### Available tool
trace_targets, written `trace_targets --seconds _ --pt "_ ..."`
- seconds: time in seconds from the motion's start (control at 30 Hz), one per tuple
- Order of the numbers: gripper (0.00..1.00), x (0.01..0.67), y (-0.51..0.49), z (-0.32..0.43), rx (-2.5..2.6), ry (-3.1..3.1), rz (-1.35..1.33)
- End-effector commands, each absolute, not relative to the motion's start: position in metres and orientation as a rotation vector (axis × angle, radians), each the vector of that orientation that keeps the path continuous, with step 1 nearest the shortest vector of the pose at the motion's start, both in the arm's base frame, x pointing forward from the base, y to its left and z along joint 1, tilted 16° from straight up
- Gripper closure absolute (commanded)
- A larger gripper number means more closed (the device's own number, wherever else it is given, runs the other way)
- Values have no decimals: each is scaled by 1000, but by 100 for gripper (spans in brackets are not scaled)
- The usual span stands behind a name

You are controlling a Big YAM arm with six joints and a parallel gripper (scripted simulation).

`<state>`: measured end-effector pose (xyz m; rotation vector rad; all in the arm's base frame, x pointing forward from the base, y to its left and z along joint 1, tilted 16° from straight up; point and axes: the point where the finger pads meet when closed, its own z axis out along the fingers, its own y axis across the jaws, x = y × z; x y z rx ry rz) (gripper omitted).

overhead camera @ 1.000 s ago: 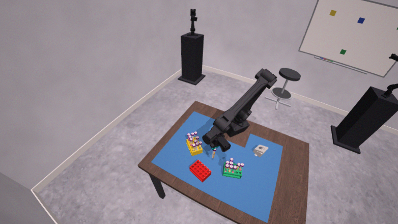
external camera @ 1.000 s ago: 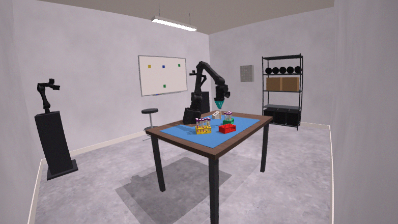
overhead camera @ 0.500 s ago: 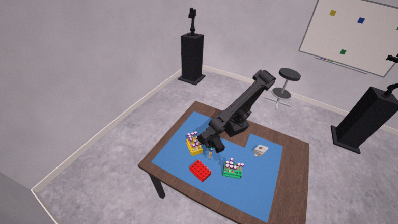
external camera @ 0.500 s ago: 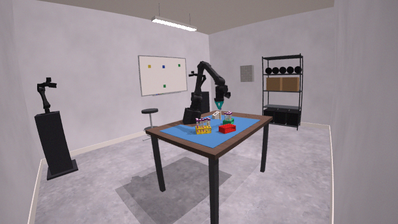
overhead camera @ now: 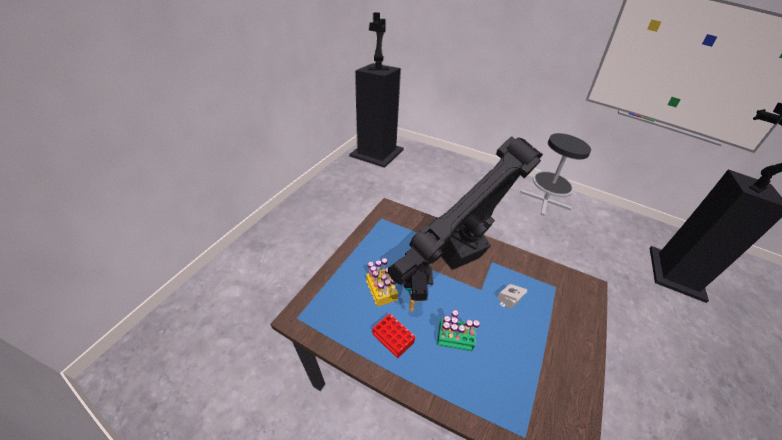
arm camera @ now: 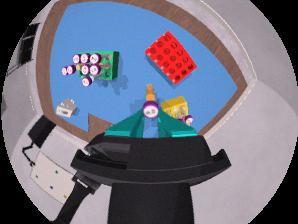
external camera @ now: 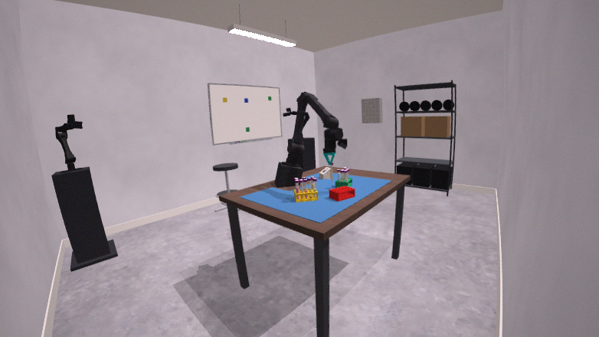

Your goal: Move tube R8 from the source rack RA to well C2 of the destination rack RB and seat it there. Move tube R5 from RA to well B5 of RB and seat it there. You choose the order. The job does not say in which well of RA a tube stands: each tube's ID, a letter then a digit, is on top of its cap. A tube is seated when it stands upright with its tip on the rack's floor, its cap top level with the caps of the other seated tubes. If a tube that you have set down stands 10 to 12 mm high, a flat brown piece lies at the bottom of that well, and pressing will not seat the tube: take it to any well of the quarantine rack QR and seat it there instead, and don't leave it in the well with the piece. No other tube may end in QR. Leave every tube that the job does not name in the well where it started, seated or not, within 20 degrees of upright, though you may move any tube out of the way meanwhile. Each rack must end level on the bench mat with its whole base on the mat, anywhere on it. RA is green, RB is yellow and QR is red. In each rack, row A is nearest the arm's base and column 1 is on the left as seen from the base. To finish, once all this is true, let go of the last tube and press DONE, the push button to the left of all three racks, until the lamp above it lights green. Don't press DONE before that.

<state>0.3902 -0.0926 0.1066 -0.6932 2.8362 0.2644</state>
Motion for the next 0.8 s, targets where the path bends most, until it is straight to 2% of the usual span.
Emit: trace_targets --seconds 0.0,0.77 --pt "100 398 -98 115 -465 2869 266" --pt "100 398 -98 116 510 2923 364"
